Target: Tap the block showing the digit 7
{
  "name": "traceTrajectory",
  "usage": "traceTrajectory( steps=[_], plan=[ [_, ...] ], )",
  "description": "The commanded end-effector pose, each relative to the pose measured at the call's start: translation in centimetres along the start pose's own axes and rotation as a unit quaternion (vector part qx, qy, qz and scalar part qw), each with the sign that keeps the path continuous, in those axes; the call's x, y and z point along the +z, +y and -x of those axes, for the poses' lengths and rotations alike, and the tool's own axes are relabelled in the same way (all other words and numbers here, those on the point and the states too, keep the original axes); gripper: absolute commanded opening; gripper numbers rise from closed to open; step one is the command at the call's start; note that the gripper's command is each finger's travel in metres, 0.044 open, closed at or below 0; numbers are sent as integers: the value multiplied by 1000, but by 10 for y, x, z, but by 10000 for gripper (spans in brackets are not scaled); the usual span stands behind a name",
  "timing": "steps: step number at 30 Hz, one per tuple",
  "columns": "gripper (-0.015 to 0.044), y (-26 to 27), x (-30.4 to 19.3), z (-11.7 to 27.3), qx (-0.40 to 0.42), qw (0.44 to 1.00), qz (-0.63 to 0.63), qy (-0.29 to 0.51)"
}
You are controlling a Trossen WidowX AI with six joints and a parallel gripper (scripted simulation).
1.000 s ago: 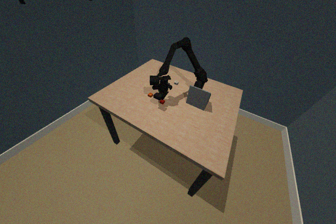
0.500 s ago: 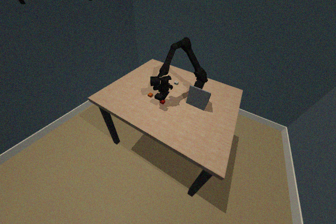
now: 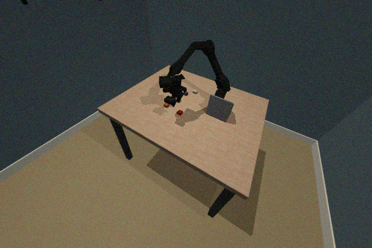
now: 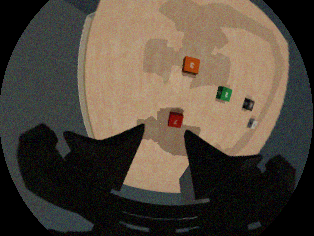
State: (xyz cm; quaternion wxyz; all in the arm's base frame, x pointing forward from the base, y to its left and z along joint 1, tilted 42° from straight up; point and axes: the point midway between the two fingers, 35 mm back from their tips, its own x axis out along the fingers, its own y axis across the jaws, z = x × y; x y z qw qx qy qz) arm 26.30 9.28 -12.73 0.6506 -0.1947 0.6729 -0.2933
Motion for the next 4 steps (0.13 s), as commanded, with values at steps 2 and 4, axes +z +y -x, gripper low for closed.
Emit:
traceTrajectory(
  steps=[2, 4],
  plan=[
    [388, 17, 1, 24, -1, 1000, -6, 4],
    [400, 17, 1, 25, -1, 1000, -6, 4]
  ],
)
